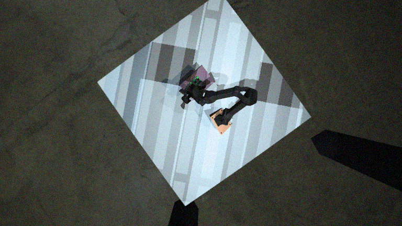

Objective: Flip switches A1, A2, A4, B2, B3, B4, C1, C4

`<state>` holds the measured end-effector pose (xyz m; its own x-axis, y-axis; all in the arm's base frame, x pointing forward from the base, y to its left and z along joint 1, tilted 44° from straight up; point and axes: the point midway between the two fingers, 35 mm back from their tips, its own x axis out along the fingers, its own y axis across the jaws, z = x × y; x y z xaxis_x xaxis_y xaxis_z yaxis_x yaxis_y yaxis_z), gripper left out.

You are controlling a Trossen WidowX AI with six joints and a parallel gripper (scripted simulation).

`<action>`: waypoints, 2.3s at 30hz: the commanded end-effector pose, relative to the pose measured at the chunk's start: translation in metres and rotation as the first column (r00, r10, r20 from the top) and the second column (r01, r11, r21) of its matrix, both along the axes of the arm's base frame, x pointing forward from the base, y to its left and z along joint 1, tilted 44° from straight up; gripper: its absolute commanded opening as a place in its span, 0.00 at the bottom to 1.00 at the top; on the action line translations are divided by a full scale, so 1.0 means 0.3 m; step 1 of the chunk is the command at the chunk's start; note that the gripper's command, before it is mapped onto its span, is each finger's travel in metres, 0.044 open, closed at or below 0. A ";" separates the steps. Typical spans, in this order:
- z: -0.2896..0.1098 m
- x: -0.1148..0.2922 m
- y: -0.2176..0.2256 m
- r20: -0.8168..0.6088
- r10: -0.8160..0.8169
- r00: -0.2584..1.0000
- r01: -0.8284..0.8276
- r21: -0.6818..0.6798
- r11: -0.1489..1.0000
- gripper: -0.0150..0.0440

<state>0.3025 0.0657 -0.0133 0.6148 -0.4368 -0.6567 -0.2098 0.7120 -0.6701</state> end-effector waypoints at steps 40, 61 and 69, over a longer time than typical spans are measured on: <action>0.099 0.078 -0.028 -0.023 -0.024 0.999 0.024 -0.009 1.000 0.25; 0.098 0.079 -0.029 -0.023 -0.024 0.999 0.024 -0.009 1.000 0.25; 0.096 0.081 -0.030 -0.023 -0.024 0.999 0.024 -0.009 1.000 0.25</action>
<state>0.3263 0.0564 0.0159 0.5880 -0.4603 -0.6651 -0.2051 0.7106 -0.6730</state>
